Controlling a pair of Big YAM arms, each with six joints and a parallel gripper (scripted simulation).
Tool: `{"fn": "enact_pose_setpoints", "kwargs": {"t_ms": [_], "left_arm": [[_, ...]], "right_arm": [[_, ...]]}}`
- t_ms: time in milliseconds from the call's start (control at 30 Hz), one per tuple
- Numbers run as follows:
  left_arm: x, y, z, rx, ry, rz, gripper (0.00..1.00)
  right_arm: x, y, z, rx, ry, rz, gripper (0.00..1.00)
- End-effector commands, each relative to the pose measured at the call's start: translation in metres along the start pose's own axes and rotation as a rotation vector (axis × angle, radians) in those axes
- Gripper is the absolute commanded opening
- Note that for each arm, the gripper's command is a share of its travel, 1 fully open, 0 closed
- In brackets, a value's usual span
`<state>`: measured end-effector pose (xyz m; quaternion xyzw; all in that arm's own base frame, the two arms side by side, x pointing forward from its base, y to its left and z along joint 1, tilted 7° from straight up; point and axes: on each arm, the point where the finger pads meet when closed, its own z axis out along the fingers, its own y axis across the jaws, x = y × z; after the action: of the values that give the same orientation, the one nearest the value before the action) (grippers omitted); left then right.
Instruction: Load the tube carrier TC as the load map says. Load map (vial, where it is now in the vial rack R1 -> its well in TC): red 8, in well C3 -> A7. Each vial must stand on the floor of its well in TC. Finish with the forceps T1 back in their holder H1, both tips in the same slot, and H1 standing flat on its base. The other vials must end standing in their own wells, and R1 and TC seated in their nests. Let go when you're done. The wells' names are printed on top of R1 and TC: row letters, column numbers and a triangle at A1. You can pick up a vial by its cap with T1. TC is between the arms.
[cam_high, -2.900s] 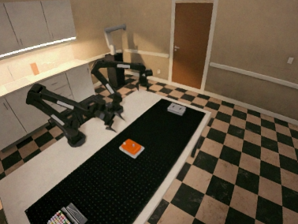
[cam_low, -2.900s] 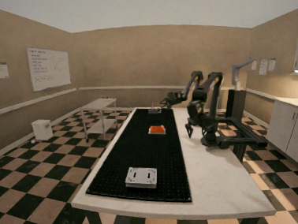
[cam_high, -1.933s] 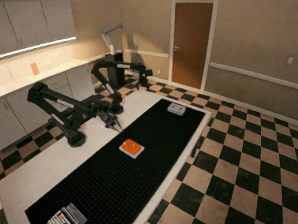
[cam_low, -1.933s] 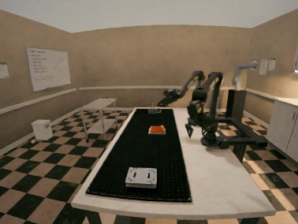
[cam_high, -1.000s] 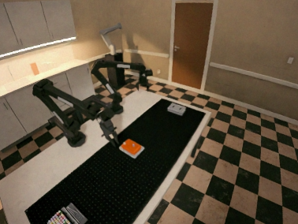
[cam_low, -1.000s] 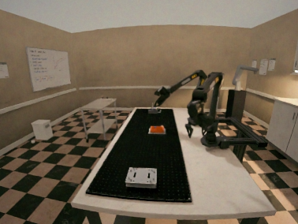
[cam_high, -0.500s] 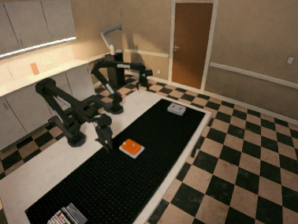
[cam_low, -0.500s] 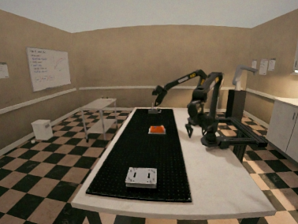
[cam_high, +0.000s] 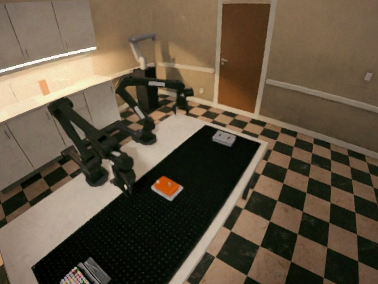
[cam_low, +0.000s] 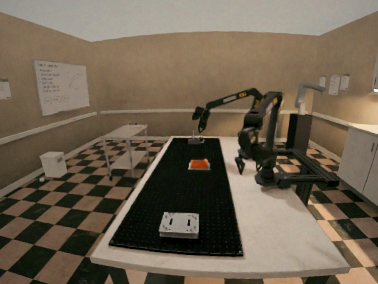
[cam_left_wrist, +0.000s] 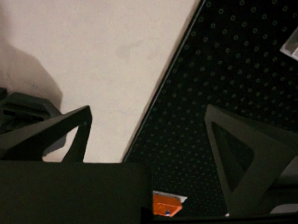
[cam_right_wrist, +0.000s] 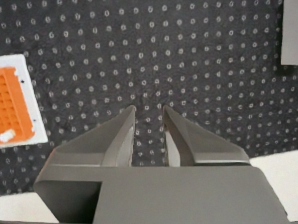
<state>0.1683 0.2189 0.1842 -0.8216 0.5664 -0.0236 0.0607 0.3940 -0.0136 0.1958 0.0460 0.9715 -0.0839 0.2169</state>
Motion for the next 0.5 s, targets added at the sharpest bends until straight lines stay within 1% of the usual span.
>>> {"fn": "enact_pose_setpoints", "kwargs": {"t_ms": [0, 67, 100, 133, 167, 200, 233, 300, 367, 400, 467], "left_arm": [[-0.005, -0.009, -0.012, 0.028, -0.019, 0.001, 1.0], [-0.005, -0.009, -0.012, 0.028, -0.019, 0.001, 1.0], [-0.005, -0.009, -0.012, 0.028, -0.019, 0.001, 1.0], [-0.005, -0.009, -0.012, 0.028, -0.019, 0.001, 1.0], [-0.005, -0.009, -0.012, 0.028, -0.019, 0.001, 1.0], [-0.005, -0.009, -0.012, 0.028, -0.019, 0.001, 1.0], [-0.005, -0.009, -0.012, 0.028, -0.019, 0.001, 1.0], [-0.005, -0.009, -0.012, 0.028, -0.019, 0.001, 1.0], [-0.005, -0.009, -0.012, 0.028, -0.019, 0.001, 1.0], [-0.005, -0.009, -0.012, 0.028, -0.019, 0.001, 1.0], [-0.005, -0.009, -0.012, 0.028, -0.019, 0.001, 1.0]], "right_arm": [[-0.017, -0.011, -0.012, -0.009, 0.042, -0.044, 0.24], [-0.014, -0.018, -0.014, -0.01, 0.05, -0.046, 0.24], [0.014, -0.022, -0.008, -0.008, 0.079, -0.052, 0.24], [-0.012, -0.027, -0.024, -0.017, 0.055, -0.048, 0.24], [-0.008, -0.029, -0.018, -0.024, 0.1, -0.057, 0.24], [-0.006, -0.032, -0.019, -0.028, 0.115, -0.06, 0.24], [-0.005, -0.036, -0.023, -0.028, 0.107, -0.059, 0.24], [0.0, -0.042, -0.023, -0.047, 0.164, -0.068, 0.24], [0.004, -0.049, -0.027, -0.052, 0.178, -0.071, 0.24], [0.006, -0.052, -0.029, -0.064, 0.201, -0.074, 0.24], [0.006, -0.052, -0.029, -0.064, 0.201, -0.074, 0.24]]}}
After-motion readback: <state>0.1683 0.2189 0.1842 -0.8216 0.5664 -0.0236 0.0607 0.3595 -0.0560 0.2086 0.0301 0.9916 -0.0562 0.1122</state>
